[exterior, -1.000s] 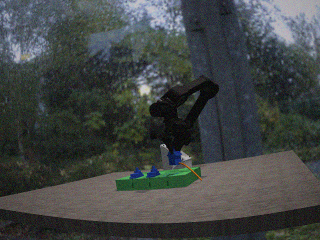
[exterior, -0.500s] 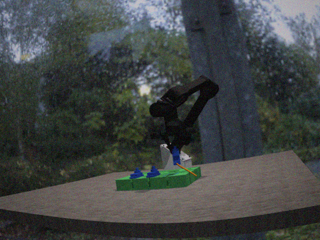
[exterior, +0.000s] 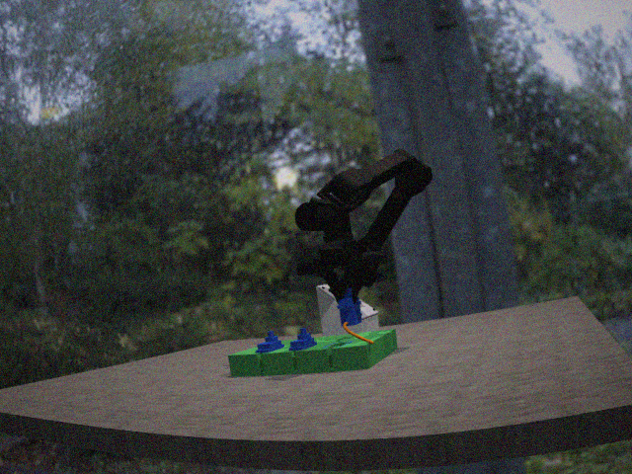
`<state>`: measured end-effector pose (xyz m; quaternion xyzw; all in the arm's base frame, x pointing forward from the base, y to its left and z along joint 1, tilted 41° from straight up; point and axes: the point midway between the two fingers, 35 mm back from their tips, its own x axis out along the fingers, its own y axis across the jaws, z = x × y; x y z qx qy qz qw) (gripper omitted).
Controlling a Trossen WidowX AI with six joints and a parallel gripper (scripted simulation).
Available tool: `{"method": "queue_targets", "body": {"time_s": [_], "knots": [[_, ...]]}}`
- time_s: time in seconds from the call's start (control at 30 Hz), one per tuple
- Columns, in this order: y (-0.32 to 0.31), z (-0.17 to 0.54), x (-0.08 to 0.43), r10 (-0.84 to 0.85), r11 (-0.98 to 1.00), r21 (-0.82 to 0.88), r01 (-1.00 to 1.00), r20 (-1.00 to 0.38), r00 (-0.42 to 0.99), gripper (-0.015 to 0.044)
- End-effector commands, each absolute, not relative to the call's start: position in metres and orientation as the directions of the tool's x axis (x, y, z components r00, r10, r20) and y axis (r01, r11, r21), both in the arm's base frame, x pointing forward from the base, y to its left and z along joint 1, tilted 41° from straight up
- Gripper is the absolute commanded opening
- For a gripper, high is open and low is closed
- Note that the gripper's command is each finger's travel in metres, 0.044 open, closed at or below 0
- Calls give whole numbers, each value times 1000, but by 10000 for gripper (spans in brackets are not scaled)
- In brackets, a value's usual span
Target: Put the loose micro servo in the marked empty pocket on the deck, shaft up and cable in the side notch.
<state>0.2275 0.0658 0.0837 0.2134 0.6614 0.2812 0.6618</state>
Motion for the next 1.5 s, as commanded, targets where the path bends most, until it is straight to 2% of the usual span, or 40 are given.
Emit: {"method": "queue_targets", "body": {"time_s": [0.0,0.87,1.47], "knots": [[67,84,233,656,750,656,-80,-754,-33,0],[75,89,333,657,750,656,-84,-754,-28,0],[89,74,335,657,749,657,-85,-753,-28,0]]}}
